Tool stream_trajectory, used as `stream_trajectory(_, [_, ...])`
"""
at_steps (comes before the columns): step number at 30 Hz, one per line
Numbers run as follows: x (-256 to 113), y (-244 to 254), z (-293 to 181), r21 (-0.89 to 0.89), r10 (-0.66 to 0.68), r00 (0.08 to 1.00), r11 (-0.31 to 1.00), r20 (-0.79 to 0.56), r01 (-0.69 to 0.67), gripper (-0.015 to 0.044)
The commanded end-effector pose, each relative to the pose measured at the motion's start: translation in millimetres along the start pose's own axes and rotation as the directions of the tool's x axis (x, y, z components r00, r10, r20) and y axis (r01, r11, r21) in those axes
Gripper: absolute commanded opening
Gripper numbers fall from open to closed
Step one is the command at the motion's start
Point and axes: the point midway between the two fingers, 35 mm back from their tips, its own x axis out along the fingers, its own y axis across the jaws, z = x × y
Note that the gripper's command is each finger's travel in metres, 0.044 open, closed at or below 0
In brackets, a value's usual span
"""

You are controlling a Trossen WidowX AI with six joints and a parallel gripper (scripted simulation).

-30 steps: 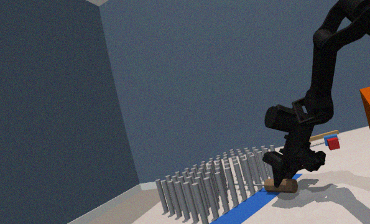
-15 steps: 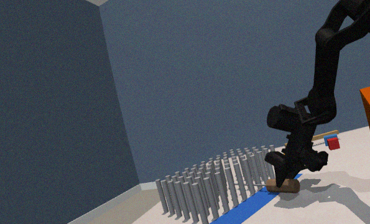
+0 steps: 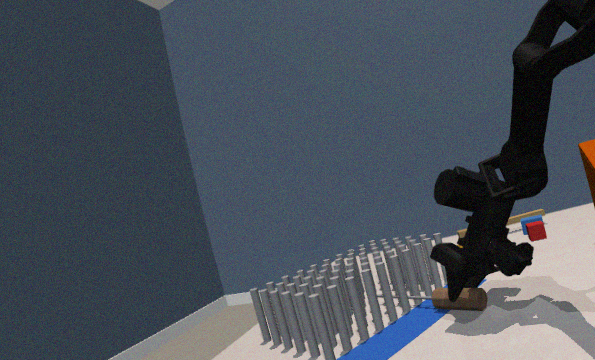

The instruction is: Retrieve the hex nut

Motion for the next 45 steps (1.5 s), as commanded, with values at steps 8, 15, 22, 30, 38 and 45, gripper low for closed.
stream_trajectory(8, [-3.7, -0.4, 5.7, 0.002, -0.001, 1.0, 1.0, -0.004, 0.001, 0.0])
stream_trajectory(15, [-5.8, -0.3, 9.7, 0.002, -0.001, 1.0, 1.0, -0.004, 0.001, 0.0])
stream_trajectory(22, [-7.9, -0.2, 13.8, 0.002, -0.001, 1.0, 1.0, -0.004, 0.001, 0.0])
stream_trajectory(30, [-10.3, -0.1, 18.4, 0.002, 0.0, 1.0, 1.0, -0.003, 0.0, 0.0])
stream_trajectory(38, [-12.7, 0.0, 23.0, 0.003, 0.0, 1.0, 1.0, -0.003, 0.0, 0.0])
stream_trajectory(45, [-14.9, 0.1, 27.1, 0.003, 0.0, 1.0, 1.0, -0.003, 0.0, 0.0])
